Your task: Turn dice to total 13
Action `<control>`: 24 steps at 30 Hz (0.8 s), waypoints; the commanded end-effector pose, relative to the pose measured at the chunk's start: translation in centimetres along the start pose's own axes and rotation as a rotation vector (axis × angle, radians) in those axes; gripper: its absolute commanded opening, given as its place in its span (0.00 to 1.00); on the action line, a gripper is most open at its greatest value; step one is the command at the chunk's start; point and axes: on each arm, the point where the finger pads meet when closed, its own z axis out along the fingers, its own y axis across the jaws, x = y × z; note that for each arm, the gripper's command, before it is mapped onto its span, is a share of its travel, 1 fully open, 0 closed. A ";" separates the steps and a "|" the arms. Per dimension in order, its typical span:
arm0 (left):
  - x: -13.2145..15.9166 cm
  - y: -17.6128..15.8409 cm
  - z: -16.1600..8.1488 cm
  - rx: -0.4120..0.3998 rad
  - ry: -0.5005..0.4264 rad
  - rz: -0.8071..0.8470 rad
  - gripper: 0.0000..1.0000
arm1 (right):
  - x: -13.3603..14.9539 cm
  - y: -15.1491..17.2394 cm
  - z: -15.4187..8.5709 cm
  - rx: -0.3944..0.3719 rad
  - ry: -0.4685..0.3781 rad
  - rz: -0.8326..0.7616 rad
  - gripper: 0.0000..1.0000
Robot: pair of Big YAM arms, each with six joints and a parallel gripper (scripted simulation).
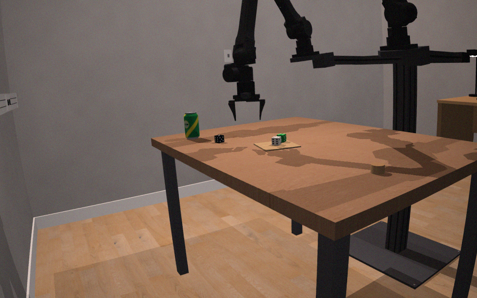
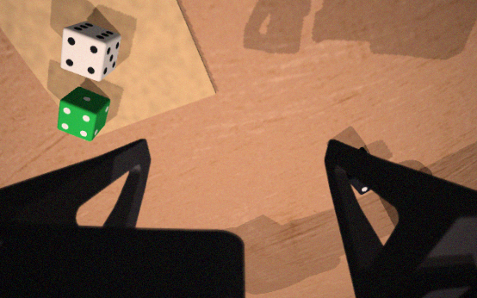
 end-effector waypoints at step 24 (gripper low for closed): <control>-3.8 0.2 0.2 -0.001 -0.067 0.015 1.00 | 8.4 -13.4 1.2 -0.015 0.009 -0.757 1.00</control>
